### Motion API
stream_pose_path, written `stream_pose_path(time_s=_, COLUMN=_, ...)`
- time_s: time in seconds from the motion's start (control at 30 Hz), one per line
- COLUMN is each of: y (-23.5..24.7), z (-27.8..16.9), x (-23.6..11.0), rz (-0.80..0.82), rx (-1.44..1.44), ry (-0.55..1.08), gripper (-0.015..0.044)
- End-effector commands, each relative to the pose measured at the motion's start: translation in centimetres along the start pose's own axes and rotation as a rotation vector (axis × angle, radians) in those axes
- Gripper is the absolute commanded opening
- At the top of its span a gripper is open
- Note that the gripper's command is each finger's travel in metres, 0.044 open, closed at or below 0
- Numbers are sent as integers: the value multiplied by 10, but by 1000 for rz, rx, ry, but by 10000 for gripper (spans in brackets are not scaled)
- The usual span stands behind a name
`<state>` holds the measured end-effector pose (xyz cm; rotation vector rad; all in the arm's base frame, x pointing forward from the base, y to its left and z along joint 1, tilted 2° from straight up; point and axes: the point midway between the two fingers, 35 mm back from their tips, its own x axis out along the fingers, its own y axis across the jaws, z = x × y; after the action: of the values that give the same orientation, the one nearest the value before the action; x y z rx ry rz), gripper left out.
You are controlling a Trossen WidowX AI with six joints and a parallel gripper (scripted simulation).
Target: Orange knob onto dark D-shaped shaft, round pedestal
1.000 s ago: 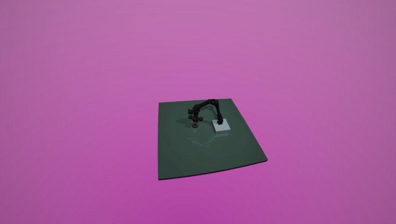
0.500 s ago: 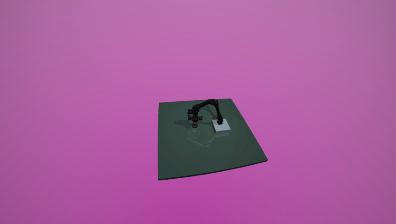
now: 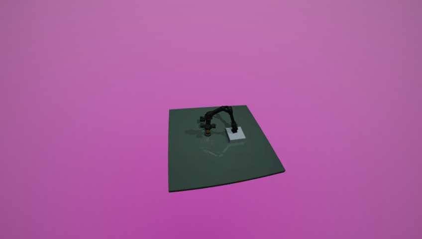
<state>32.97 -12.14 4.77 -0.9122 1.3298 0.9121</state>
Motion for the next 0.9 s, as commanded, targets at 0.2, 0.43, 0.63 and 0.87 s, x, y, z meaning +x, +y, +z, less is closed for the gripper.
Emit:
stream_pose_path(time_s=0.2, y=2, z=0, x=-5, rz=-9, rx=-210, ry=4, gripper=0)
stream_pose_path(time_s=0.43, y=4, z=-1, x=1, rz=-9, rx=-210, ry=4, gripper=0)
stream_pose_path(time_s=0.63, y=4, z=-1, x=0, rz=-9, rx=-210, ry=4, gripper=0)
stream_pose_path(time_s=0.87, y=3, z=0, x=-4, rz=-9, rx=-236, ry=4, gripper=0)
